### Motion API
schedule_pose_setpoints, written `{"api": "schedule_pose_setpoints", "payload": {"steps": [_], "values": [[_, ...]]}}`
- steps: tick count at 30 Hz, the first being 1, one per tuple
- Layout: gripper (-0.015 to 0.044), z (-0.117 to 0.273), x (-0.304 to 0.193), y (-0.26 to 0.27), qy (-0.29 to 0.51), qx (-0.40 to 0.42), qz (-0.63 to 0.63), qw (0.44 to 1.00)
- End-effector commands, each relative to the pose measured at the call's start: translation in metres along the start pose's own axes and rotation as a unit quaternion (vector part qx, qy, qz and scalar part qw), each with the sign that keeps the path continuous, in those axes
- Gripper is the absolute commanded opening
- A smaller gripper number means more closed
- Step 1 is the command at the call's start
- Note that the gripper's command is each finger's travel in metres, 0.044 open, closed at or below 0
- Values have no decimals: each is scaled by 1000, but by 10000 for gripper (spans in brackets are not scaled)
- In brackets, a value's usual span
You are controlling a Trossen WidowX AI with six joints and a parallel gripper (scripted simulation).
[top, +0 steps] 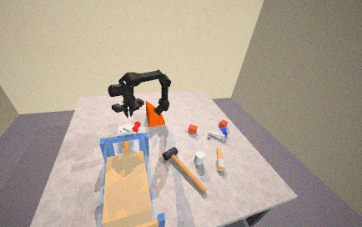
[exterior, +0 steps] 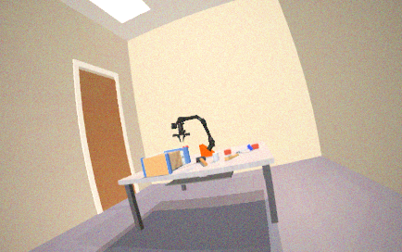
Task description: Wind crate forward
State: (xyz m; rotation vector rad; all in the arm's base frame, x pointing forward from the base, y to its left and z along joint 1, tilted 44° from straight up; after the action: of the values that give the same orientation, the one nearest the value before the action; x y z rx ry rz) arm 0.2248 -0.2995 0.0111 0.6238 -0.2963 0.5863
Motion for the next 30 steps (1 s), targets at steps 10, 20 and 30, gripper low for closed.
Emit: {"api": "schedule_pose_setpoints", "payload": {"steps": [10,20,30], "values": [[420,-13,40,19,-134,-67,-437,887],[440,-13,40,19,-136,-66,-443,884],[440,-27,40,19,-136,-66,-443,884]]}}
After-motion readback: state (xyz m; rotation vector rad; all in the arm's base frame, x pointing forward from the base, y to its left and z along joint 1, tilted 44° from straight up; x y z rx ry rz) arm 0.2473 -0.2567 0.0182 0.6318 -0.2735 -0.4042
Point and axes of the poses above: the point midway between the two fingers, 35 mm back from their tips, its own z axis back along the fingers, its own y axis across the jaws, x = y × z, the point moved 4 cm from there along z, back along the fingers, and after that the axes turned 5 degrees about z, right-handed, at the moved point
